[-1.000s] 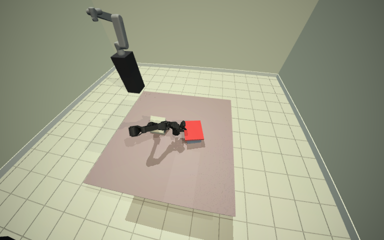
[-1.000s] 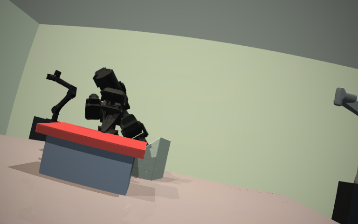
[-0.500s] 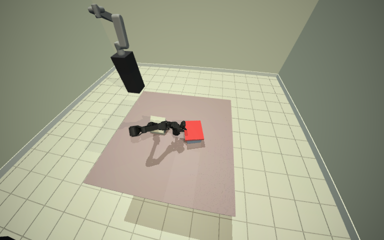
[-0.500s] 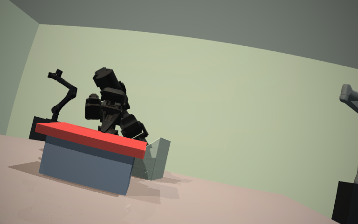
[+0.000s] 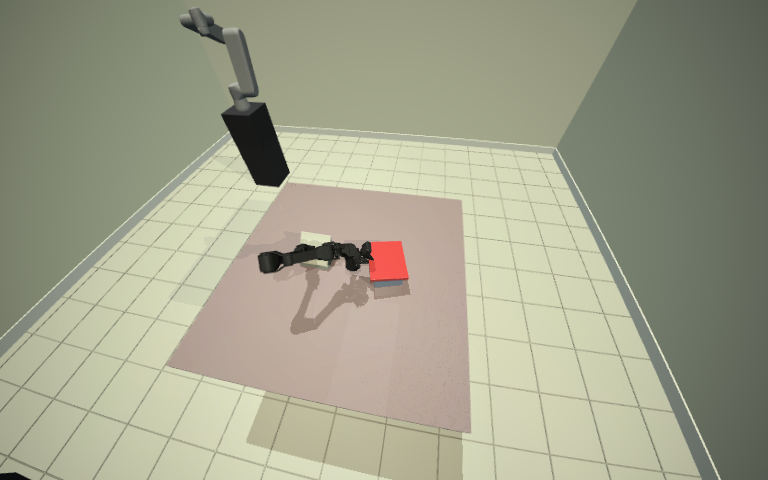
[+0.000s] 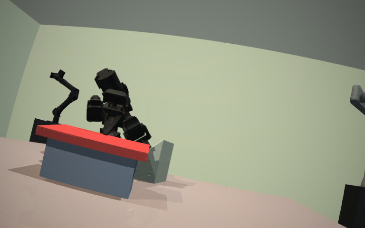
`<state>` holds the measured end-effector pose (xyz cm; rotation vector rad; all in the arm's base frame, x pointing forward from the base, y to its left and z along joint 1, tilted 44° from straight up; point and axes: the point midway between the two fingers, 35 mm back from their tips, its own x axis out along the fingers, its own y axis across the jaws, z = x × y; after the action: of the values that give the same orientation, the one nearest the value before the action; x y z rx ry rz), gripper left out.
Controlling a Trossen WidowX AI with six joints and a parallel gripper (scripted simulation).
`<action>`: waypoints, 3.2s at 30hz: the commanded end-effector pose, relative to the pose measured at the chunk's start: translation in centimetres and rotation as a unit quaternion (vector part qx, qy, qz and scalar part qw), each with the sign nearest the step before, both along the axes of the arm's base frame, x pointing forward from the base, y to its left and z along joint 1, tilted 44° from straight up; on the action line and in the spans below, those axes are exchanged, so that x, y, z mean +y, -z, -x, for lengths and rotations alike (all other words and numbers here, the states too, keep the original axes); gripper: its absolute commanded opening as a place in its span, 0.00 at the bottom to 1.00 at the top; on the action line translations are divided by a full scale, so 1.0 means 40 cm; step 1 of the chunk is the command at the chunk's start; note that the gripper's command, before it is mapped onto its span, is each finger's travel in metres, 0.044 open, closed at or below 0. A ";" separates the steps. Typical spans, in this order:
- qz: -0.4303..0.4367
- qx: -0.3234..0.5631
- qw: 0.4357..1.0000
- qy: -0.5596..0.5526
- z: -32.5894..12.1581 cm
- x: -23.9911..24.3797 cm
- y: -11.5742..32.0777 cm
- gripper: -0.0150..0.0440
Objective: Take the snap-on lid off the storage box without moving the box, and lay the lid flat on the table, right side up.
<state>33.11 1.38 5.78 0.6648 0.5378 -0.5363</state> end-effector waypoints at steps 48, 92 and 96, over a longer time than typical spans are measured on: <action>0.000 0.000 1.000 0.000 -0.011 0.002 0.002 0.25; -0.002 -0.001 1.000 -0.001 -0.047 0.104 -0.089 0.25; -0.002 -0.001 1.000 -0.001 -0.054 0.115 -0.097 0.25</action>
<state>34.95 5.49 9.30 0.6641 0.5410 -0.5367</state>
